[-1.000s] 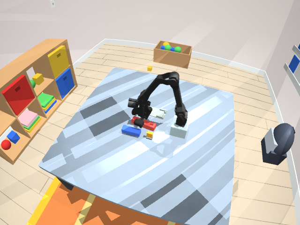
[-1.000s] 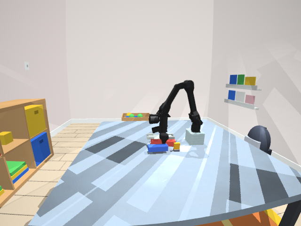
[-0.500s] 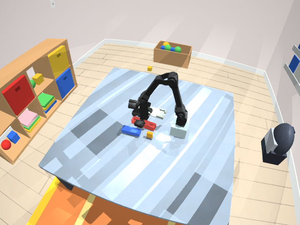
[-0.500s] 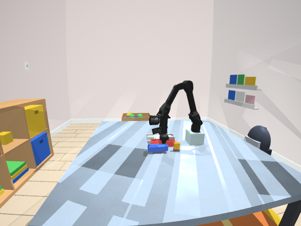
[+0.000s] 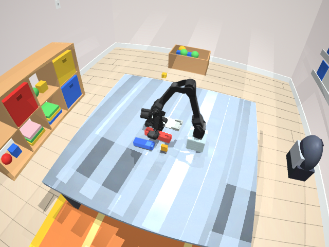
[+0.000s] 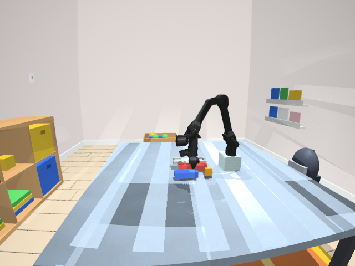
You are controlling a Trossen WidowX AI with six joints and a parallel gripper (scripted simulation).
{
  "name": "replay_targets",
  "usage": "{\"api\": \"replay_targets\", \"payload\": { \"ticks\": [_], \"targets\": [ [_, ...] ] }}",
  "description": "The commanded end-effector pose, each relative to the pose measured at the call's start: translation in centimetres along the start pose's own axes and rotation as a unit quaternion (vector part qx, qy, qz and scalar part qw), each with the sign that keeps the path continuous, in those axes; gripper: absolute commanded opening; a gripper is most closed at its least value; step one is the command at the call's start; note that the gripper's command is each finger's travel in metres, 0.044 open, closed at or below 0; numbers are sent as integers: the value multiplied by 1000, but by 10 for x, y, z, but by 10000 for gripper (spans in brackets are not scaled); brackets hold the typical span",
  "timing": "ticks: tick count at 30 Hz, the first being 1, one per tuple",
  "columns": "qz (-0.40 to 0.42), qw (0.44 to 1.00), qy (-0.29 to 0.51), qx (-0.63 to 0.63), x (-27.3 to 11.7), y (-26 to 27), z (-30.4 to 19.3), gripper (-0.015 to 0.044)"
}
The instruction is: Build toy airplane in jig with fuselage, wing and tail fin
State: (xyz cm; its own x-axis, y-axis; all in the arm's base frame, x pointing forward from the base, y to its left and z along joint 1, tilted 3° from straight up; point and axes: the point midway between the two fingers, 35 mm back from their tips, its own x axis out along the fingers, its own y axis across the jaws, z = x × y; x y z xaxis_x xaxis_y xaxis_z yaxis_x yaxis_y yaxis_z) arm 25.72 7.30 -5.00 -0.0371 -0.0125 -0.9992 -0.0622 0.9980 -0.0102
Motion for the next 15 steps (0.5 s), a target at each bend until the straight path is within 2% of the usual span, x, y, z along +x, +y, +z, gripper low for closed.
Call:
{"api": "replay_targets", "payload": {
  "ticks": [1, 15],
  "targets": [
    [4, 1000, -9, 2, -13, 2, 7, 0],
    [4, 1000, -10, 2, -55, 3, 10, 0]
  ]
}}
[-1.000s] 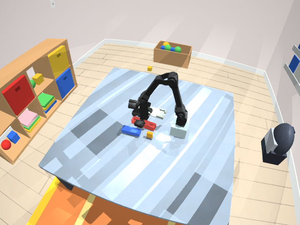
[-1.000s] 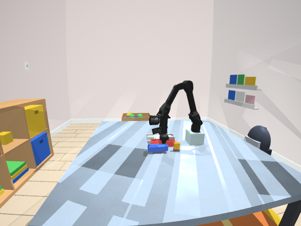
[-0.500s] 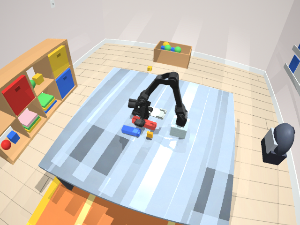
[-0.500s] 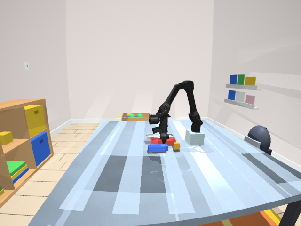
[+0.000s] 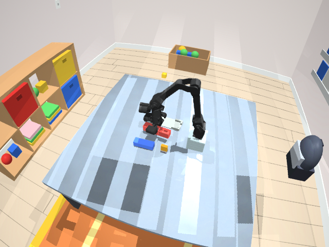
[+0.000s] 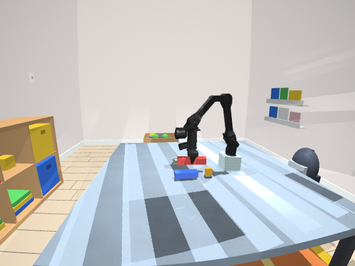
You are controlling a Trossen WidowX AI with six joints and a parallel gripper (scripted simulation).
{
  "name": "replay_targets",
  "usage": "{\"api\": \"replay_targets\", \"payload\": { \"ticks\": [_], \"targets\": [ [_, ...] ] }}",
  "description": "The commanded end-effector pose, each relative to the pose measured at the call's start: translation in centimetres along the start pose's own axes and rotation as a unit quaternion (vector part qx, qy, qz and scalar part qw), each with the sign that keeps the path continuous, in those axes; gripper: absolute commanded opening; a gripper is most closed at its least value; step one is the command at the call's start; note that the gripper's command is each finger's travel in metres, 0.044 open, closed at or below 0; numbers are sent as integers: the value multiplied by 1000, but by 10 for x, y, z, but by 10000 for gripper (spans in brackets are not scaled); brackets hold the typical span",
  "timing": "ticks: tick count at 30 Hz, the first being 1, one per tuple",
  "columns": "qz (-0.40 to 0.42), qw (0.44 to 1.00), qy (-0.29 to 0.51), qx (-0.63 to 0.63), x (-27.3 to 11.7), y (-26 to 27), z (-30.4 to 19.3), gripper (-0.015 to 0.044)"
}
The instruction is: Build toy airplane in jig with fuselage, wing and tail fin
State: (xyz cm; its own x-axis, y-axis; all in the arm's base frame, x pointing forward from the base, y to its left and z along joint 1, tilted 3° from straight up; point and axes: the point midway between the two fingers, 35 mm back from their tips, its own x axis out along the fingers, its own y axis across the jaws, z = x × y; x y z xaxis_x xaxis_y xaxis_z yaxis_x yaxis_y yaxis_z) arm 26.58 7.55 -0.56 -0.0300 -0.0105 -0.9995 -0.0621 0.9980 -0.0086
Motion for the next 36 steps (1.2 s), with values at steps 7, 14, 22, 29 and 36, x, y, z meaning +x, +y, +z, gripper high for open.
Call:
{"api": "replay_targets", "payload": {
  "ticks": [7, 14, 22, 29, 36],
  "targets": [
    [3, 1000, -6, 2, -32, 1, 2, 0],
    [3, 1000, -6, 2, -54, 0, -1, 0],
    [3, 1000, -6, 2, -77, -1, -6, 0],
    [4, 1000, -6, 2, -74, -9, -3, 0],
    [7, 1000, -7, 1, -66, -27, 3, 0]
  ]
}}
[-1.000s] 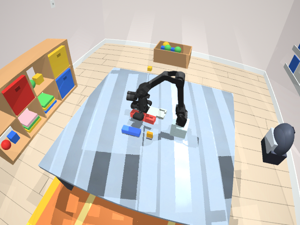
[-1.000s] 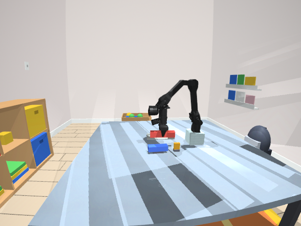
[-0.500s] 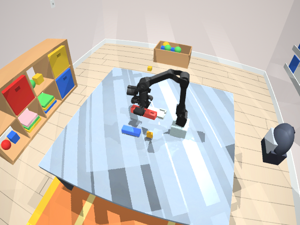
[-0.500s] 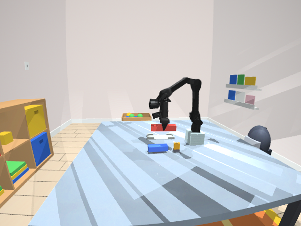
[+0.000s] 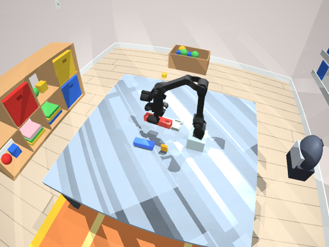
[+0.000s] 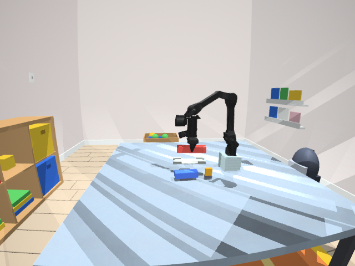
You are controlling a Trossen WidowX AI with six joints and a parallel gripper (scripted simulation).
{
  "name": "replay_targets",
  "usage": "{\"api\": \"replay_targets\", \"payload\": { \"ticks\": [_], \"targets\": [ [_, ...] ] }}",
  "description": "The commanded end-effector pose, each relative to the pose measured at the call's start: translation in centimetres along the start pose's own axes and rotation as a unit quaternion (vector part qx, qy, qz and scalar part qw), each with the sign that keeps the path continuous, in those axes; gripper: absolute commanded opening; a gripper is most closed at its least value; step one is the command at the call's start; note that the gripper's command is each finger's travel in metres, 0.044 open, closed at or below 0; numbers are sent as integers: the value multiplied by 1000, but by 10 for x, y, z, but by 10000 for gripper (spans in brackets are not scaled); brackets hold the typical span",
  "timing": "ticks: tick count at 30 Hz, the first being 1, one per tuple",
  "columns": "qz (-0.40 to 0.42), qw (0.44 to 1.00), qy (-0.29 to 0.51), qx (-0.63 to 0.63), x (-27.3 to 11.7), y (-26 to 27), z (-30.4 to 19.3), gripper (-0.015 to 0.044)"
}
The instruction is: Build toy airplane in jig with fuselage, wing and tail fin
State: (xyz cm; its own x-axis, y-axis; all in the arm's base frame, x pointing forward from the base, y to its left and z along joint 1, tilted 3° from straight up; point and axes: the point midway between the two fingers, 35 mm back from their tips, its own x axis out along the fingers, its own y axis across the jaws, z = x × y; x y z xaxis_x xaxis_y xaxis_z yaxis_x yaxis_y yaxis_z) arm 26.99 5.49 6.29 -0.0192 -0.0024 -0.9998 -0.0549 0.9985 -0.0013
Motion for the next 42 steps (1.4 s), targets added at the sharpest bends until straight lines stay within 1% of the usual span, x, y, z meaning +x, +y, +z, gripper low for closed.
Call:
{"api": "replay_targets", "payload": {
  "ticks": [1, 22, 42],
  "targets": [
    [3, 1000, -2, -4, 3, -8, 3, 0],
    [-2, 999, -2, -38, 28, -67, 13, 0],
    [-7, 997, 0, -74, 53, -128, 7, 0]
  ]
}}
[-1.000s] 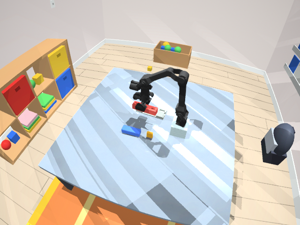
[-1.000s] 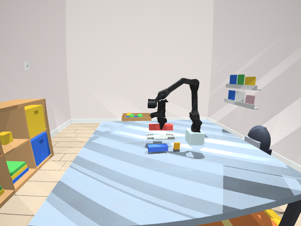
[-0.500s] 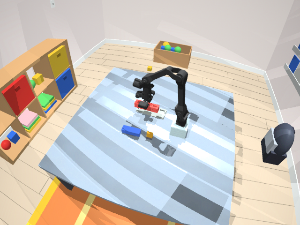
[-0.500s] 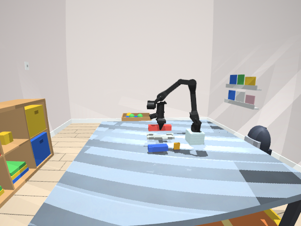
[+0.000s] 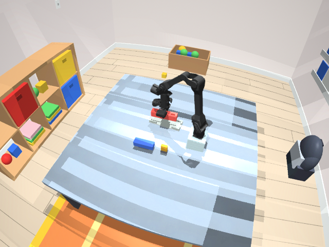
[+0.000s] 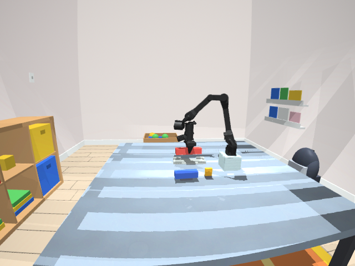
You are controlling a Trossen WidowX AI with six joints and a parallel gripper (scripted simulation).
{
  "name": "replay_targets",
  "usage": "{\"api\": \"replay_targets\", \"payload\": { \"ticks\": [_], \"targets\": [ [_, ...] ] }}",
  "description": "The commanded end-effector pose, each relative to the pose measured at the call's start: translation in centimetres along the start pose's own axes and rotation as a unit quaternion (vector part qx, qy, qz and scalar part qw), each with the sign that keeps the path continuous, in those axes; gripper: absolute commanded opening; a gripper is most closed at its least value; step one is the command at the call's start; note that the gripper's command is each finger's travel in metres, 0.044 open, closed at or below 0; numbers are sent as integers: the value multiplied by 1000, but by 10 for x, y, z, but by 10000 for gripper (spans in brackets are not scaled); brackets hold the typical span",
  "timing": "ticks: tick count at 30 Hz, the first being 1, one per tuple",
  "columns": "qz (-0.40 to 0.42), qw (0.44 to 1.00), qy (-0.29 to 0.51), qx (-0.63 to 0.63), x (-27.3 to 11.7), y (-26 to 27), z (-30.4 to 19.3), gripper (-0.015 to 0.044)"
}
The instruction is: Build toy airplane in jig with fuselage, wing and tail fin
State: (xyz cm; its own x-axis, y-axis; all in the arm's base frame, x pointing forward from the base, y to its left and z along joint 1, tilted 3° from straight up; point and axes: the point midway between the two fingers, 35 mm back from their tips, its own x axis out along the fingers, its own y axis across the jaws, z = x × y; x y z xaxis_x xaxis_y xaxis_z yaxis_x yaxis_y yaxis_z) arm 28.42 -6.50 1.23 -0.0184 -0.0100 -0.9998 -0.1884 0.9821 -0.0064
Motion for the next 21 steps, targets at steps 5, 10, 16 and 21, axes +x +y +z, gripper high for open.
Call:
{"api": "replay_targets", "payload": {
  "ticks": [5, 10, 16, 21],
  "targets": [
    [-4, 1000, 0, -13, 7, -18, -6, 0],
    [-4, 1000, 0, -13, 7, -18, -6, 131],
    [-4, 1000, 0, -13, 7, -18, -6, 195],
    [-4, 1000, 0, -13, 7, -18, -6, 195]
  ]
}}
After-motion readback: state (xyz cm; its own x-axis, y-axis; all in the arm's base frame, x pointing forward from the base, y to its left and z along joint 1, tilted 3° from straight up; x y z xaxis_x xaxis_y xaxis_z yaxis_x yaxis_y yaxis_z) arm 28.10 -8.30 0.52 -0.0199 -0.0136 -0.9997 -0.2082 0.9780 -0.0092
